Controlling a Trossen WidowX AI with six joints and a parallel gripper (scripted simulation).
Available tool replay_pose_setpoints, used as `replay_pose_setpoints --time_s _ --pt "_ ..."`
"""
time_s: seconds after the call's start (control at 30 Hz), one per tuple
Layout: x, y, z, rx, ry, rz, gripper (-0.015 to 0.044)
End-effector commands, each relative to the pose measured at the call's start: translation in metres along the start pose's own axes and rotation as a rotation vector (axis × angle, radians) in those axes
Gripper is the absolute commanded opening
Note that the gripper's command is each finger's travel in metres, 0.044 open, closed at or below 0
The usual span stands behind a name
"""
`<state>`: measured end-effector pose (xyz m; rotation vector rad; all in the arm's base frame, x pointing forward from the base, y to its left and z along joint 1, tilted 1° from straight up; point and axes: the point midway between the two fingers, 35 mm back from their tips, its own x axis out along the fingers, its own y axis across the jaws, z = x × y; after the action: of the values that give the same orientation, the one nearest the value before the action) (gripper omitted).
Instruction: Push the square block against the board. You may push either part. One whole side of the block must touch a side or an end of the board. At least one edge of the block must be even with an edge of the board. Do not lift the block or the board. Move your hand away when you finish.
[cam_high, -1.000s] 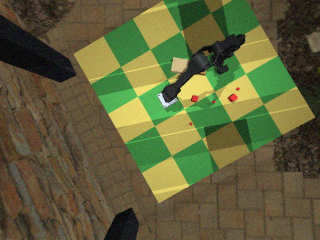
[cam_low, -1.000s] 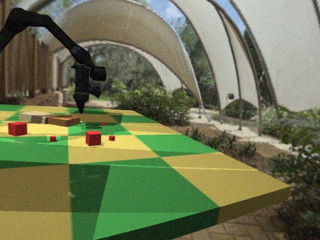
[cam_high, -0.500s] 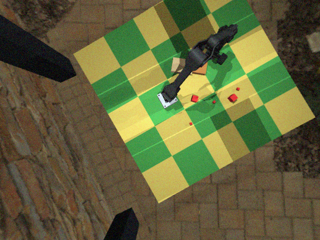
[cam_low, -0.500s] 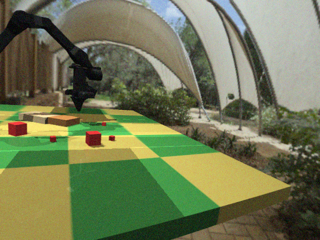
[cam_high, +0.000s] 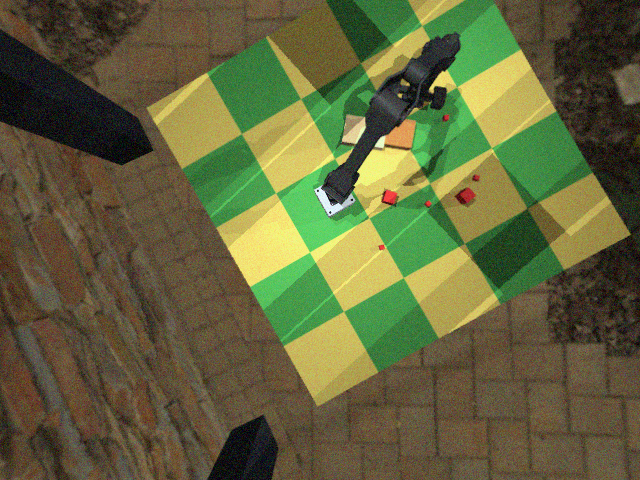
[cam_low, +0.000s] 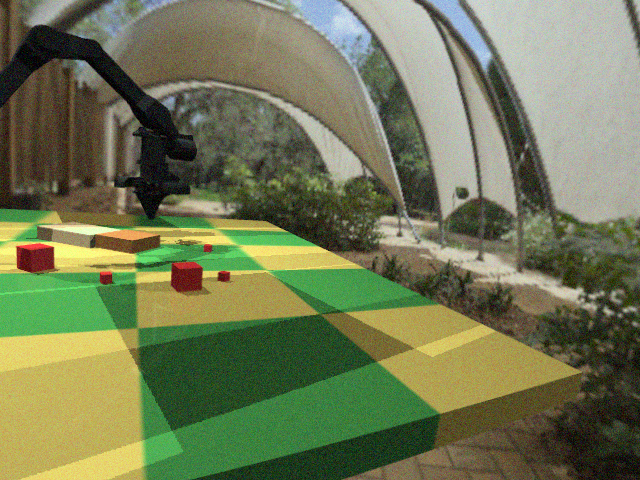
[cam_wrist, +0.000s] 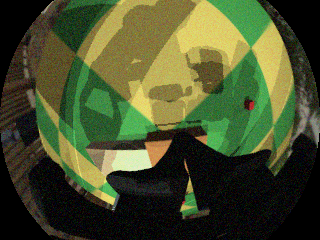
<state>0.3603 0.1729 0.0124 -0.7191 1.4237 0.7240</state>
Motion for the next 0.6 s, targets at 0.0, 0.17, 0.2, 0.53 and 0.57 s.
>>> replay_pose_setpoints --time_s 0.0,0.17,0.2,0.53,0.57 --pt "0.000 0.002 0.002 -0.034 -0.001 0.003 0.0000" --pt "0.043 0.002 0.002 -0.035 -0.001 0.003 0.0000" --pt "0.052 0.002 0.002 -0.036 -0.001 0.003 0.0000" --pt "0.055 0.002 -0.002 -0.036 0.000 0.003 0.0000" --pt "0.055 0.002 -0.004 -0.036 0.000 0.003 0.0000"
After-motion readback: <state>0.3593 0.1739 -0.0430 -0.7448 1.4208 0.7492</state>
